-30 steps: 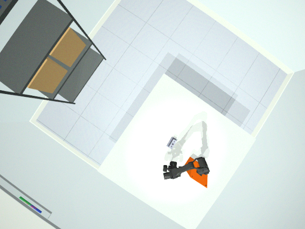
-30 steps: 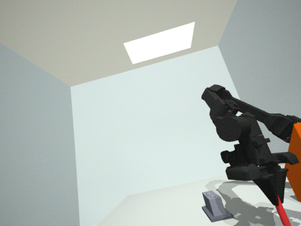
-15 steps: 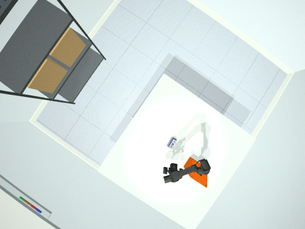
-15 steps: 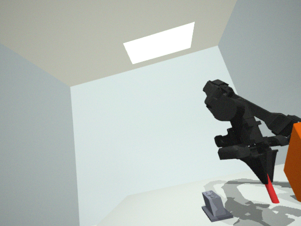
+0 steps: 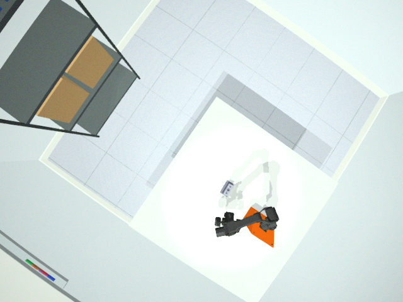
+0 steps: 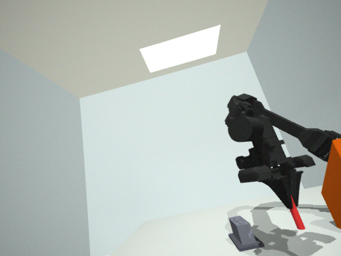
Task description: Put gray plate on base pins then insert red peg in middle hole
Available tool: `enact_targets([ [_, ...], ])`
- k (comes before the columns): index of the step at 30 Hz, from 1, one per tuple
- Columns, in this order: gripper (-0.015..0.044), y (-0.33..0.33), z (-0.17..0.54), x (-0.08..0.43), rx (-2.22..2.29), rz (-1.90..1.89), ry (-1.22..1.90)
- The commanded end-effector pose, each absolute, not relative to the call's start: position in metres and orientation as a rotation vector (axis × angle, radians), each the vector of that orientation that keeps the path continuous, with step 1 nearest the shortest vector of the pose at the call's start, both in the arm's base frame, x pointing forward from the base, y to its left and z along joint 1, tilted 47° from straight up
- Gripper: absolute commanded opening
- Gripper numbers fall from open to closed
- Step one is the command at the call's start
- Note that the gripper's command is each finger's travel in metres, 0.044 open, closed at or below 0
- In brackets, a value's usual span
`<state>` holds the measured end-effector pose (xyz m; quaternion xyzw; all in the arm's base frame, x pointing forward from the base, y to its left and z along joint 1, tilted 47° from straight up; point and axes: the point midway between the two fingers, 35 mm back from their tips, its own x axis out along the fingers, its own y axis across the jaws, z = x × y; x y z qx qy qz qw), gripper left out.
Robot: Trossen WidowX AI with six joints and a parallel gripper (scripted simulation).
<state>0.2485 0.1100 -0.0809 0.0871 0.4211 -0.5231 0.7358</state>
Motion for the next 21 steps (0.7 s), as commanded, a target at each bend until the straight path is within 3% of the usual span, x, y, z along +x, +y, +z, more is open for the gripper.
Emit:
enact_targets([
  [1, 0.0000, 0.108, -0.074, 0.256, 0.206, -1.148, 0.923],
  [21, 0.0000, 0.084, -0.040, 0.293, 0.215, -1.138, 0.926],
])
